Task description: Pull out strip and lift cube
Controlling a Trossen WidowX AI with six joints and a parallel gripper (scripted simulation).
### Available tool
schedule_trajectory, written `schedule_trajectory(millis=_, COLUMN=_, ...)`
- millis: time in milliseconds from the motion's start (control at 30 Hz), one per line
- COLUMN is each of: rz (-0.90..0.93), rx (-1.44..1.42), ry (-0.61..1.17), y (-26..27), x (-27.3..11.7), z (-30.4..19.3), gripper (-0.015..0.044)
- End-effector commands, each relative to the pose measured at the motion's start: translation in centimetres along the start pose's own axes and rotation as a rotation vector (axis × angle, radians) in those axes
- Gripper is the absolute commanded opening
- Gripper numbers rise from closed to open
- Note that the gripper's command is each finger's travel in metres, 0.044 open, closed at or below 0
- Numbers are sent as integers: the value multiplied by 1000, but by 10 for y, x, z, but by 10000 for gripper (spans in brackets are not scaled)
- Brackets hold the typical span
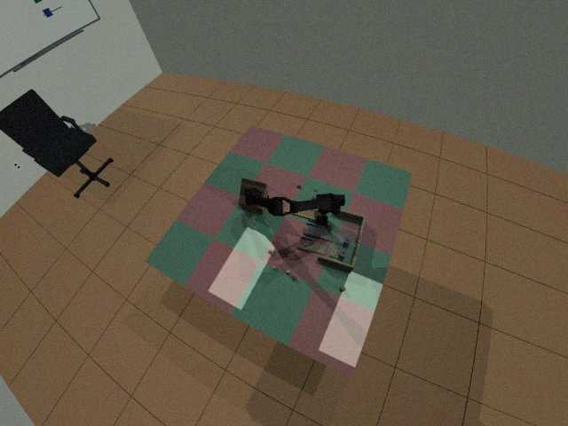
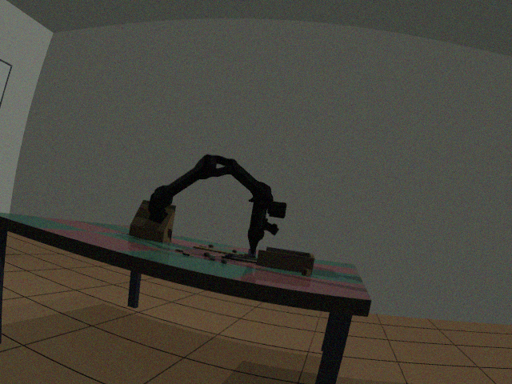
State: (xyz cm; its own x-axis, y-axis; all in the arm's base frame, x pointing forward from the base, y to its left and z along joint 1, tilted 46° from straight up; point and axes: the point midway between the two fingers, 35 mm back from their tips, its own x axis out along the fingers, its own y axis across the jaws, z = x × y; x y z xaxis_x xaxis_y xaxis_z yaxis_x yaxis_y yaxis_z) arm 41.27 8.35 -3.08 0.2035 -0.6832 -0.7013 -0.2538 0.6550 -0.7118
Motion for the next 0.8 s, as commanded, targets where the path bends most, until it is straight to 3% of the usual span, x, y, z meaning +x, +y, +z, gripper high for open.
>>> schedule_trajectory(millis=0, rz=-6, rx=-8, ry=4, y=0, x=9, z=-3, gripper=250)
schedule_trajectory(millis=200, rz=-6, rx=-8, ry=4, y=0, x=10, z=-3, gripper=250)
schedule_trajectory(millis=333, rz=-1, rx=0, ry=2, y=-1, x=8, z=-1, gripper=145)
schedule_trajectory(millis=600, rz=-1, rx=0, ry=2, y=-1, x=8, z=-1, gripper=92)
schedule_trajectory(millis=700, rz=-1, rx=0, ry=2, y=0, x=7, z=-2, gripper=13)
schedule_trajectory(millis=767, rz=-1, rx=-1, ry=3, y=0, x=3, z=-6, gripper=0)
